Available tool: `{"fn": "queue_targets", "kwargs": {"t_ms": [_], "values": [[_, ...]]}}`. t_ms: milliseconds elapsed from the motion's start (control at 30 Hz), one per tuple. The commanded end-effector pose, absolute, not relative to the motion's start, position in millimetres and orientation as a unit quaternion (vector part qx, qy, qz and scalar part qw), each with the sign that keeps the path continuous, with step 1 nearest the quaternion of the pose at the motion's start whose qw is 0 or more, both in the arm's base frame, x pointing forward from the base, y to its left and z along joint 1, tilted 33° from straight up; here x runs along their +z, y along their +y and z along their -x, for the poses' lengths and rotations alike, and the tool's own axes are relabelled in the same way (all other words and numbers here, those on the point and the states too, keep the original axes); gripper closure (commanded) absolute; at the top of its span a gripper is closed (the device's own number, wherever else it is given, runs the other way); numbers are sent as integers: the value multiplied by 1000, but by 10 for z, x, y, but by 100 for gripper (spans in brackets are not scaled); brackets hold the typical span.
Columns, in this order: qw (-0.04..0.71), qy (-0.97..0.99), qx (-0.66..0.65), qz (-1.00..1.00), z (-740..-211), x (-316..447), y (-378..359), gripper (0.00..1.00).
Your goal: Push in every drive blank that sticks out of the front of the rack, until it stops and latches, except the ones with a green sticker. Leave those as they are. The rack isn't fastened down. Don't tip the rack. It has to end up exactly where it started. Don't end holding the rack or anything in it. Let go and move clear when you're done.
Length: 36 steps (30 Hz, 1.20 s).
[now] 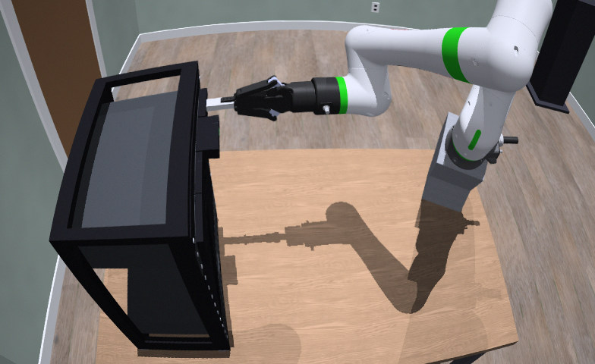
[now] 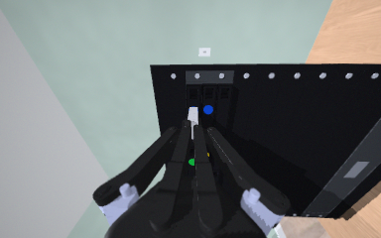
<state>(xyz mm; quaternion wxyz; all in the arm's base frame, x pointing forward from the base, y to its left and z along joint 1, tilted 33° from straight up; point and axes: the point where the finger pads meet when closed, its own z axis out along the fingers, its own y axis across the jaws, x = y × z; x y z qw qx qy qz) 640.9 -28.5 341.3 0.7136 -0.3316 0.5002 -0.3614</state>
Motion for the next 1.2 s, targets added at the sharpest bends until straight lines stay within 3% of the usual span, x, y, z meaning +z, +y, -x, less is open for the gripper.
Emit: {"fn": "queue_targets", "kwargs": {"t_ms": [0, 1167], "values": [[714, 500, -362, 332, -6409, 3414, -287, 100], [714, 500, -362, 332, -6448, 3425, -283, 100]]}}
